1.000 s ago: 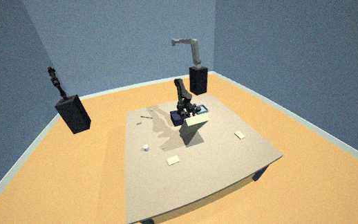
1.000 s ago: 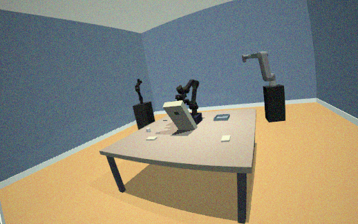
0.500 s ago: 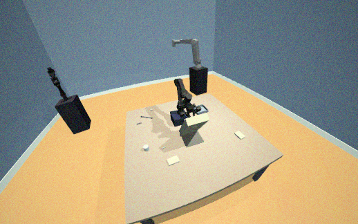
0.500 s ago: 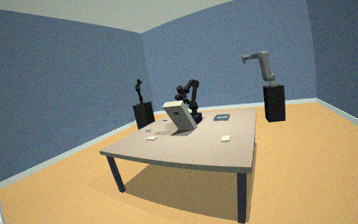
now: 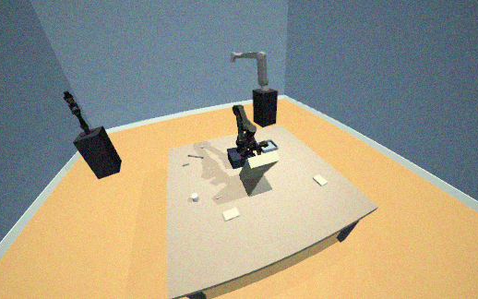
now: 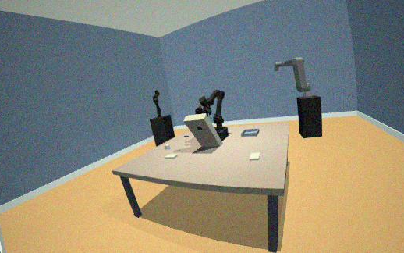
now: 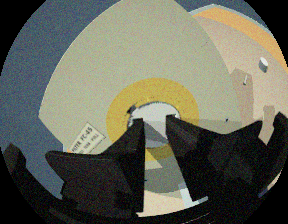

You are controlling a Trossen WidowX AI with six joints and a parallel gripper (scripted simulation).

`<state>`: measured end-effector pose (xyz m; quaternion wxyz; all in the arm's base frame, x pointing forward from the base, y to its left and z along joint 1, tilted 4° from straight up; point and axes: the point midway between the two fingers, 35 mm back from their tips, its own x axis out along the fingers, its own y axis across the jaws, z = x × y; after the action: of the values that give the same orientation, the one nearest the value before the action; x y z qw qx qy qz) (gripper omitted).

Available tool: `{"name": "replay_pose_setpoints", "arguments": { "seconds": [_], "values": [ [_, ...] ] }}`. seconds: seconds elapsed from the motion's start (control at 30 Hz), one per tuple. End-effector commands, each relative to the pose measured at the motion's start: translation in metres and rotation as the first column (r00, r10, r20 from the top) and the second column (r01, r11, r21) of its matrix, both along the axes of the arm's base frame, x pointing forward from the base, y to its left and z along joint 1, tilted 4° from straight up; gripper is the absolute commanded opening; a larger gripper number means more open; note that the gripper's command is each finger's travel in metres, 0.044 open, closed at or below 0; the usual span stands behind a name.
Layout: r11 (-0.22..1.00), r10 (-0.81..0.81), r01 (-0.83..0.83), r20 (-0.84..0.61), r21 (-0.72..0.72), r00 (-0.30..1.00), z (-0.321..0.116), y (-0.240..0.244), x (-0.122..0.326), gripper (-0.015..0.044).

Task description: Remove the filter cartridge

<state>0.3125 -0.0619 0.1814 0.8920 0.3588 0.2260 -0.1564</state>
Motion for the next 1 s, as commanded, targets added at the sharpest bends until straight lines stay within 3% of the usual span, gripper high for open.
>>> {"name": "replay_pose_setpoints", "arguments": {
  "seconds": [0.0,0.37,0.73,0.8,0.97],
  "values": [
    [0.992,-0.067,0.065,0.013,0.112,0.998,-0.0009,-0.0001,0.0022,0.0000],
    [0.872,-0.265,0.239,0.002,0.427,0.964,-0.0009,-0.0001,0.0021,0.0000],
    [0.628,-0.439,0.364,-0.073,0.688,0.895,-0.0009,-0.0001,0.0021,0.0000],
    [0.572,-0.466,0.380,-0.093,0.726,0.880,-0.0009,-0.0001,0.0021,0.0000],
    [0.605,-0.451,0.371,-0.081,0.704,0.889,0.0006,0.0000,0.0004,0.0000]
  ]
}}
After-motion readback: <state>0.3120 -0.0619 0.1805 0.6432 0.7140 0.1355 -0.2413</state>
